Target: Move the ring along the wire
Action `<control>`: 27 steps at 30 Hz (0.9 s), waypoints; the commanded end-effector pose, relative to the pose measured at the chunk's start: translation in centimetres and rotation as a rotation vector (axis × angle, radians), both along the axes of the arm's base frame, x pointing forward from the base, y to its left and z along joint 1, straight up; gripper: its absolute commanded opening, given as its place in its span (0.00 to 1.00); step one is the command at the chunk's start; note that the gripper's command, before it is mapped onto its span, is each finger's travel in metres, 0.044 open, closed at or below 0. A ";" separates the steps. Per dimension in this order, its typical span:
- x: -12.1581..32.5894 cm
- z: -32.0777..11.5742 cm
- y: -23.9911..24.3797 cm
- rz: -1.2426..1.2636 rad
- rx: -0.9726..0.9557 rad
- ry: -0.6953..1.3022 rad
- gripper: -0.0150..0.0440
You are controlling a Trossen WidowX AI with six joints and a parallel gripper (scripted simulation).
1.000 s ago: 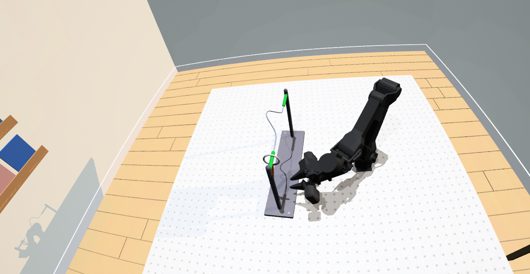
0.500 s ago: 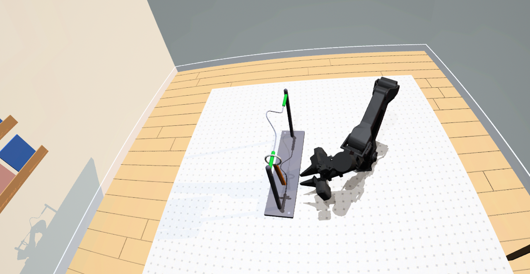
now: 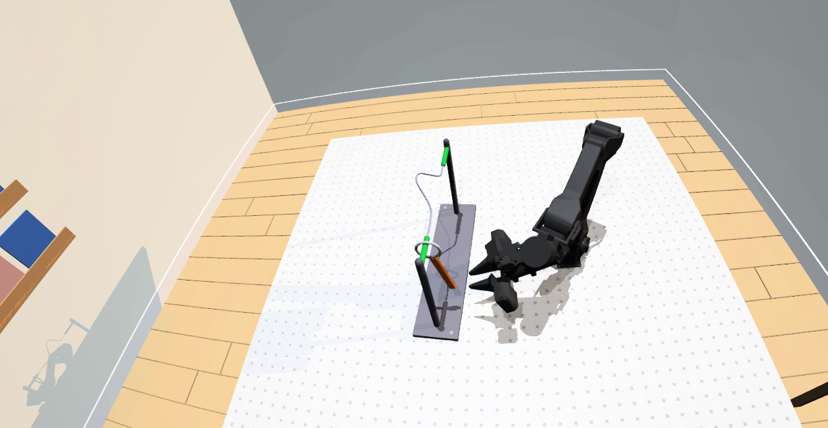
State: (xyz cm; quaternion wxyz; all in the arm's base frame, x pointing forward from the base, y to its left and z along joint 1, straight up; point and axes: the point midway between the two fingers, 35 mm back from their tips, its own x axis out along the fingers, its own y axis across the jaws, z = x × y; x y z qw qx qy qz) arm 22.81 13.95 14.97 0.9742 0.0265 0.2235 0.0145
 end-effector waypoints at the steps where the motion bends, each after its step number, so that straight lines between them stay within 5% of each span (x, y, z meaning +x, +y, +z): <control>1: 0.0 0.2 -0.1 -0.006 0.006 -0.005 0.53; 14: 0.0 0.2 -0.1 -0.006 0.006 -0.005 0.53; 24: -4.4 2.3 -0.4 0.004 -0.001 -0.009 0.97; 27: -4.4 2.3 -0.4 0.004 -0.001 -0.009 1.00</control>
